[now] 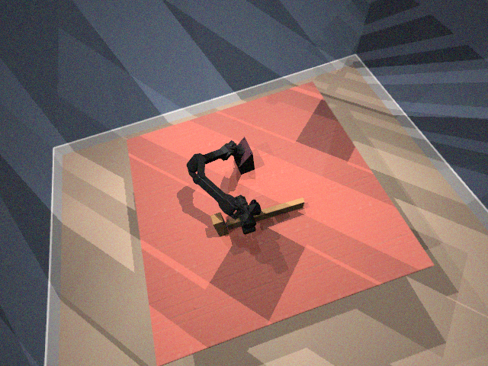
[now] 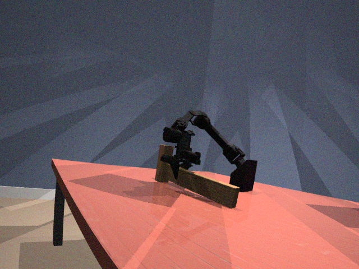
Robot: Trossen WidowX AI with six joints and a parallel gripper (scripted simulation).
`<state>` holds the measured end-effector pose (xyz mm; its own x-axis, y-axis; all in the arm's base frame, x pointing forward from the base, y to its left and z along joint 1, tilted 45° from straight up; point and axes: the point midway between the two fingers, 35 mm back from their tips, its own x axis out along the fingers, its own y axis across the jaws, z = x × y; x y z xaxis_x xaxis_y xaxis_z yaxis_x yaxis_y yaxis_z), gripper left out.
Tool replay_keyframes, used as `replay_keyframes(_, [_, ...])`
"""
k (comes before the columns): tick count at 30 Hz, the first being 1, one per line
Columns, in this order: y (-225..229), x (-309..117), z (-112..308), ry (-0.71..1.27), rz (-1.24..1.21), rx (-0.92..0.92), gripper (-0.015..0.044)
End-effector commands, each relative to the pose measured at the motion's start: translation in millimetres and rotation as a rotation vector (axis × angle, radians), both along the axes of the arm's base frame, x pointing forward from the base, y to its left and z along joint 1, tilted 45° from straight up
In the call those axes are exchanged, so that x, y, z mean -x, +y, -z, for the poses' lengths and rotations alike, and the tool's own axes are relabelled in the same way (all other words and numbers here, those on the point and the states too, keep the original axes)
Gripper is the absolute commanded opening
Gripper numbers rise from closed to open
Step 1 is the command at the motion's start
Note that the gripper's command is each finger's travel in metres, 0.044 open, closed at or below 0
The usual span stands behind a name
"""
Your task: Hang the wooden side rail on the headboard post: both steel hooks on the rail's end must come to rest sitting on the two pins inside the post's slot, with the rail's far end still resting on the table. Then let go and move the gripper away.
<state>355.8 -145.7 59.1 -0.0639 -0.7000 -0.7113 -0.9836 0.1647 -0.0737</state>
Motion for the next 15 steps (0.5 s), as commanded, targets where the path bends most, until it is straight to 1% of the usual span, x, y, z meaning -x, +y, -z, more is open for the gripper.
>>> replay_keyframes(1, [1.0,-2.0,-4.5,-0.009,-0.007,0.004,0.0])
replay_keyframes(15, [0.3,-1.8,-6.1,-0.009,-0.007,0.004,0.0])
